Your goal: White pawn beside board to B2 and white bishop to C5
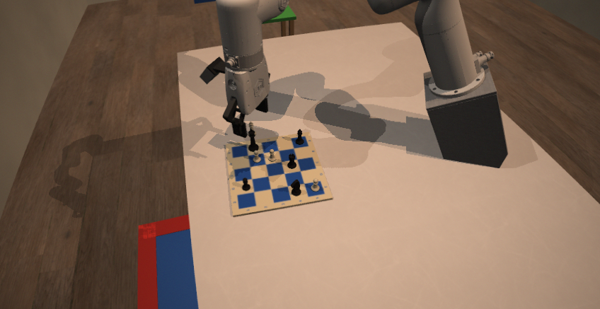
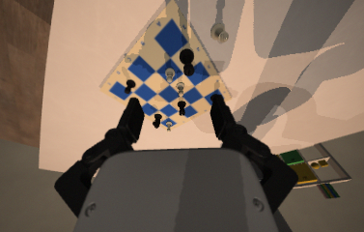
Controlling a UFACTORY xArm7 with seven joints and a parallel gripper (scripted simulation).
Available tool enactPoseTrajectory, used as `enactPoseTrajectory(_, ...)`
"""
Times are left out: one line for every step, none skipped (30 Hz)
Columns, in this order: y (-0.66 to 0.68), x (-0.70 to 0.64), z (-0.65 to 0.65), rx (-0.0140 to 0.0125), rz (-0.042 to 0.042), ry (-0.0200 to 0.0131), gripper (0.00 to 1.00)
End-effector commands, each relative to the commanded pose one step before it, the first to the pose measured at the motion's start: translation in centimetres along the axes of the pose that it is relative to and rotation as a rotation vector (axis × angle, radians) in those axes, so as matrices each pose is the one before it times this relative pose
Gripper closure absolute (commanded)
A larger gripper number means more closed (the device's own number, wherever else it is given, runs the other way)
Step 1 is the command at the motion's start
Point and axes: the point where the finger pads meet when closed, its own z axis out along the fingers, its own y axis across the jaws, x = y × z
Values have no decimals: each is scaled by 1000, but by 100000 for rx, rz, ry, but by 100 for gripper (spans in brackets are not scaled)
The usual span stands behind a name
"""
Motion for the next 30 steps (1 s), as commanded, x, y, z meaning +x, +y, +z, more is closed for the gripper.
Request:
enactPoseTrajectory(2737,2316,-23,582,-25220,-747,0)
enactPoseTrajectory(825,322,14,-3,-6053,18,0)
enactPoseTrajectory(805,241,11,-54,-4516,95,0)
enactPoseTrajectory(745,172,8,-66,-4464,96,0)
enactPoseTrajectory(0,0,0,0,0,0,0)
enactPoseTrajectory(0,0,0,0,0,0,0)
enactPoseTrajectory(655,110,6,90,-6434,-83,0)
enactPoseTrajectory(543,47,3,-19,-3681,33,0)
enactPoseTrajectory(414,16,2,-17,-2793,27,0)
enactPoseTrajectory(283,1,1,-13,-1904,20,0)
enactPoseTrajectory(162,-3,0,-8,-1090,12,0)
enactPoseTrajectory(66,-2,0,-3,-445,5,0)
enactPoseTrajectory(10,0,0,-1,-69,1,0)
enactPoseTrajectory(0,0,0,0,0,0,63)
enactPoseTrajectory(0,0,0,0,0,0,63)
enactPoseTrajectory(0,0,0,0,0,0,63)
enactPoseTrajectory(0,0,0,0,0,0,63)
enactPoseTrajectory(0,0,0,0,0,0,63)
enactPoseTrajectory(0,0,0,0,0,0,63)
enactPoseTrajectory(0,0,0,0,0,0,63)
enactPoseTrajectory(0,0,0,0,0,0,63)
enactPoseTrajectory(0,0,0,0,0,0,63)
enactPoseTrajectory(0,0,0,0,0,0,63)
enactPoseTrajectory(0,0,0,0,0,0,63)
enactPoseTrajectory(0,0,0,0,0,0,63)
enactPoseTrajectory(0,0,0,0,0,0,63)
enactPoseTrajectory(0,0,0,0,0,0,63)
enactPoseTrajectory(0,0,0,0,0,0,63)
enactPoseTrajectory(0,0,0,0,0,0,63)
enactPoseTrajectory(0,0,0,0,0,0,63)
